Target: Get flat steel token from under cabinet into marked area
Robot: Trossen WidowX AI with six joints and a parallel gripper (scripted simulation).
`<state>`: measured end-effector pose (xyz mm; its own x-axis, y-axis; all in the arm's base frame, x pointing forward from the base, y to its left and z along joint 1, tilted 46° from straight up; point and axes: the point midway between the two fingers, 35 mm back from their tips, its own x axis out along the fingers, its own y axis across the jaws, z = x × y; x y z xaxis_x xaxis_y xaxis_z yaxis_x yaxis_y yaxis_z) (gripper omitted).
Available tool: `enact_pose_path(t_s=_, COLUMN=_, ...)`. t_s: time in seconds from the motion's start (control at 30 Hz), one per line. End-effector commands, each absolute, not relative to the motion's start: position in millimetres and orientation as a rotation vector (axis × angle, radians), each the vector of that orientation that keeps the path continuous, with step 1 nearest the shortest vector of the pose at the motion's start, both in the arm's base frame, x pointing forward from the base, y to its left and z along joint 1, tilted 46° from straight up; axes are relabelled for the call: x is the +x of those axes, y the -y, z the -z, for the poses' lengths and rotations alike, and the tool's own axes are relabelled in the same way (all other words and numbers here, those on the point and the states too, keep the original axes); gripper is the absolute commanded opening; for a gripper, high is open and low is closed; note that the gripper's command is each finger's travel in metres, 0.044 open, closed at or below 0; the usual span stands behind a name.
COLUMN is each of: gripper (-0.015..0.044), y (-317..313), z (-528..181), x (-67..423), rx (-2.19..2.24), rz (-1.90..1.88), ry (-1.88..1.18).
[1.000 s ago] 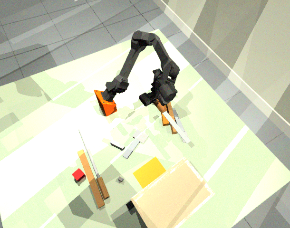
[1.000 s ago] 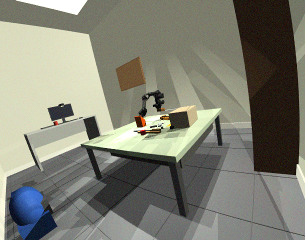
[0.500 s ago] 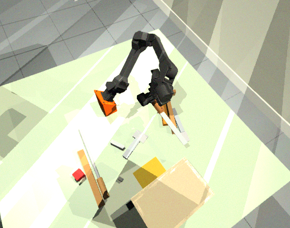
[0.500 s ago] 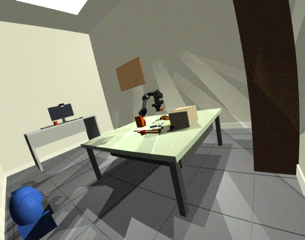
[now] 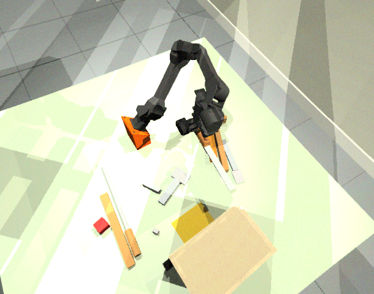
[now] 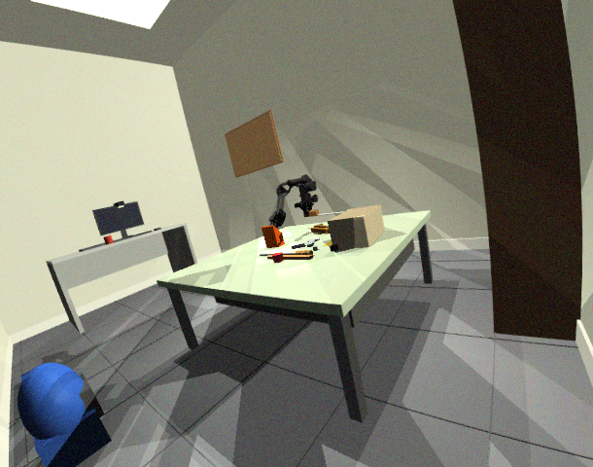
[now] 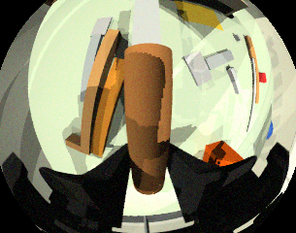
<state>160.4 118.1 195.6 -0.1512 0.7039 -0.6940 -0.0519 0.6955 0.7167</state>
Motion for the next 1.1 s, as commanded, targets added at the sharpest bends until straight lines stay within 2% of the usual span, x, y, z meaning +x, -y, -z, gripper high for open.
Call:
enact_pose_path(t_s=0.0, gripper=0.0, y=-117.5, z=-196.3, x=161.1, rx=0.574, rz=-0.691, ry=-1.609)
enact_pose_path(t_s=1.07, gripper=0.0, y=-117.3, z=-196.3, x=160.7, rx=0.757, rz=-0.489, ry=-1.709)
